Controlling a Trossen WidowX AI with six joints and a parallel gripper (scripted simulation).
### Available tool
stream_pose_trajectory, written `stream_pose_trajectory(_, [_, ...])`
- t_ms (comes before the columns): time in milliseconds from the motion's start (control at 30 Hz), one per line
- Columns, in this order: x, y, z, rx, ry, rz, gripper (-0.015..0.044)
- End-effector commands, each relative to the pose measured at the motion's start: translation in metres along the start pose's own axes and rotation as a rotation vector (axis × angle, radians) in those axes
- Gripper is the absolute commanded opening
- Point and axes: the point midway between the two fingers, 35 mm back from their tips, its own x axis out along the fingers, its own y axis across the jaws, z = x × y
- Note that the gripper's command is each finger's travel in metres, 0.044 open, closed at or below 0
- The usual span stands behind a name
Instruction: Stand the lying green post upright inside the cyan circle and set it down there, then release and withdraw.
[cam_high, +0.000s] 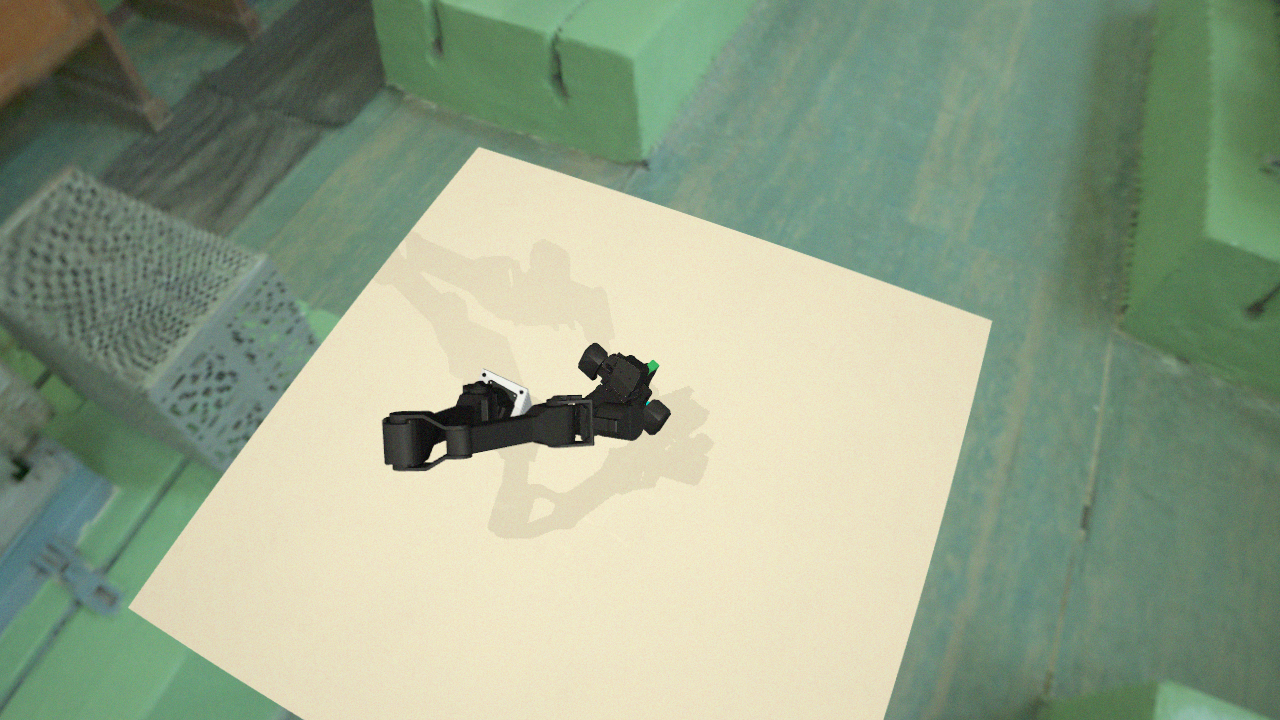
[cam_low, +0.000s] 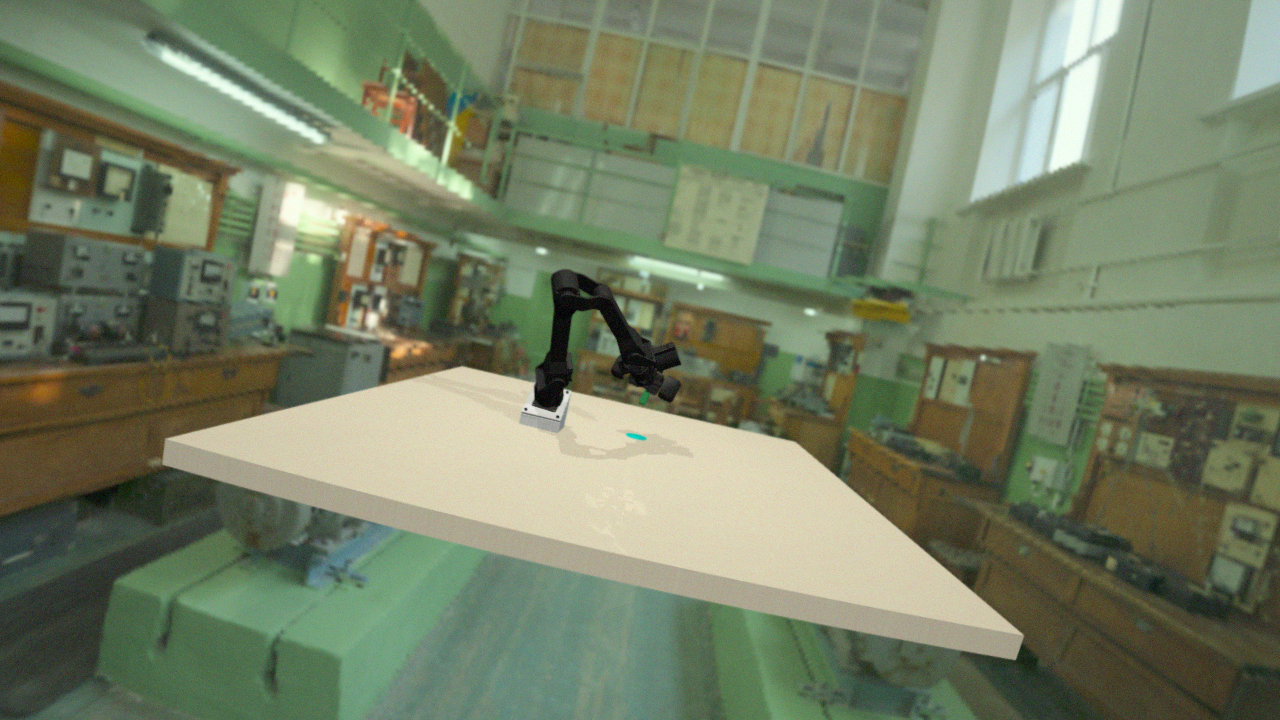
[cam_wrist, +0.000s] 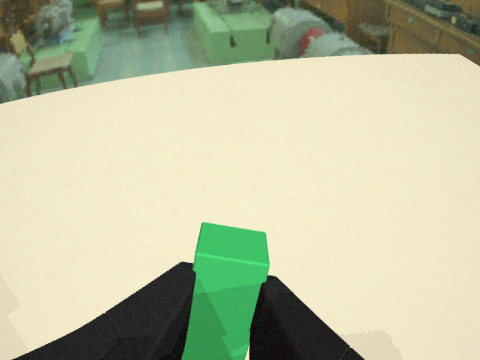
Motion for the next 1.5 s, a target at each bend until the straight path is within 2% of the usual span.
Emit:
stream_pose_trajectory(0, [-0.002,0.002,-0.001,-0.014,-0.031,-0.004,0.0023])
stream_pose_trajectory(1200, [-0.025,0.007,0.001,-0.151,-0.268,-0.103,0.0023])
stream_pose_trajectory(1467, [-0.026,0.007,0.001,-0.158,-0.277,-0.108,0.0023])
